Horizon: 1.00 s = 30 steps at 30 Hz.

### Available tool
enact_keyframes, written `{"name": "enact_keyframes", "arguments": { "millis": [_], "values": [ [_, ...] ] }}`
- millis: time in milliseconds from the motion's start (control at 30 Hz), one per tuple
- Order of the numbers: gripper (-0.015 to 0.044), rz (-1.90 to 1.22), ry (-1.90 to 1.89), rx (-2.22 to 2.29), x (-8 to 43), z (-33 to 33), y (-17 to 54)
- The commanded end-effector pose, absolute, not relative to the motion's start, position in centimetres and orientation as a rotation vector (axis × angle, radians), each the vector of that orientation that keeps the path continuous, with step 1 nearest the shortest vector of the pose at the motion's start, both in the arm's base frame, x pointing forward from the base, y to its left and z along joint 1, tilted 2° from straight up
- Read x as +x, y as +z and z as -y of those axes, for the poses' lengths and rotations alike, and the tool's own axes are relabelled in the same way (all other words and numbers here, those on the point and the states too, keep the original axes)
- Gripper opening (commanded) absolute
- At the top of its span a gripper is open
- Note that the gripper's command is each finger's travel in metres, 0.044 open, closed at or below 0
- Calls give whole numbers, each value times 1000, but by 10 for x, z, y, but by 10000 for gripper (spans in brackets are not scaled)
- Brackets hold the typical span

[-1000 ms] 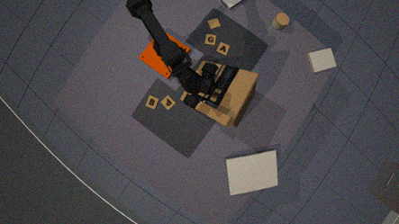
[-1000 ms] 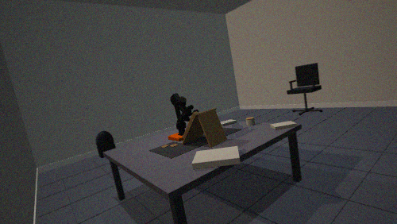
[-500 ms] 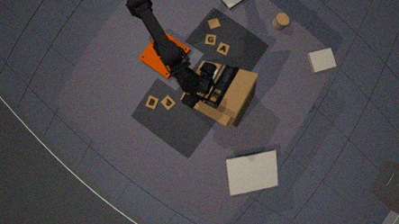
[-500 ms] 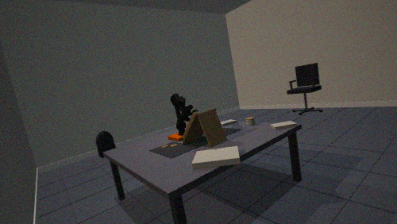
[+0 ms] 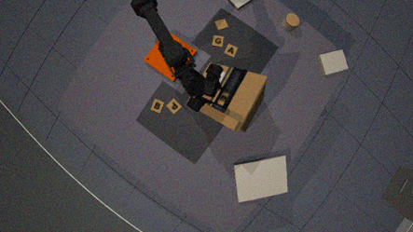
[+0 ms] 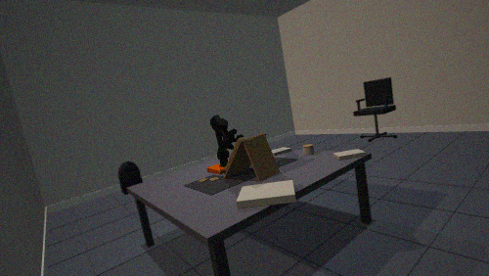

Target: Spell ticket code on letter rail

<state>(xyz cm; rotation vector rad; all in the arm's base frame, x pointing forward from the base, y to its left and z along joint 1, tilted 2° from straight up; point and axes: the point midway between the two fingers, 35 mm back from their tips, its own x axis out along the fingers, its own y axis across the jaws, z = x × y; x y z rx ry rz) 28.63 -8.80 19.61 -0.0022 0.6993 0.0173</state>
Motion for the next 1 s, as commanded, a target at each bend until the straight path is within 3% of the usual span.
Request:
{"name": "enact_keyframes", "arguments": {
  "millis": [0,967],
  "values": [
    [295,-694,23,-6,285,87,199],
    [295,-694,23,-6,279,85,206]
  ]
}}
